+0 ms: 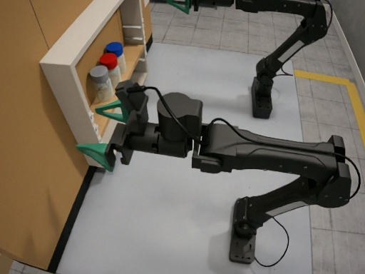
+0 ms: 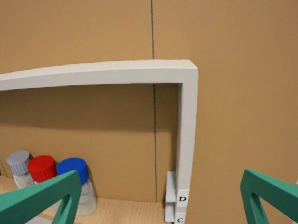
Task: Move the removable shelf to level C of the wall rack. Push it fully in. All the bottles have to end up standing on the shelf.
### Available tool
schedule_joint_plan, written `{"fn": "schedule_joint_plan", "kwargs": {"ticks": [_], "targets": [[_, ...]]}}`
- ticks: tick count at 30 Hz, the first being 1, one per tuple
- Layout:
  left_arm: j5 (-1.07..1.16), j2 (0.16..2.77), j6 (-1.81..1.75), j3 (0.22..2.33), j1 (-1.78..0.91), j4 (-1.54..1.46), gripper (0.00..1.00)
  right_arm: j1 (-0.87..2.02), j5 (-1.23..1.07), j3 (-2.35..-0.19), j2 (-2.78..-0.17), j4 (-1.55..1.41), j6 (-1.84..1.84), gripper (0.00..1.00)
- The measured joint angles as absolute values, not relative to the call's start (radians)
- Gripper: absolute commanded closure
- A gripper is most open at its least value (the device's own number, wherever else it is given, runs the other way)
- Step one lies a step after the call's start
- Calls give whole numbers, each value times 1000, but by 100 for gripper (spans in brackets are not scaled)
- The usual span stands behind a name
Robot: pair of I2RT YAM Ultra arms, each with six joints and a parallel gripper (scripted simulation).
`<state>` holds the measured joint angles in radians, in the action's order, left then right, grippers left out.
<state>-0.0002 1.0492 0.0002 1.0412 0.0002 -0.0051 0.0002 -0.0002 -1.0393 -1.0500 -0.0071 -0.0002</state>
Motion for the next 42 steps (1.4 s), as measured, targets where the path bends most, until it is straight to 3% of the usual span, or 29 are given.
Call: {"fn": "schedule_joint_plan", "kwargs": {"ticks": [42], "targets": [[-103,1003,179,908,-110,33,0,15,22,-900,-1028,31,-175,0]]}}
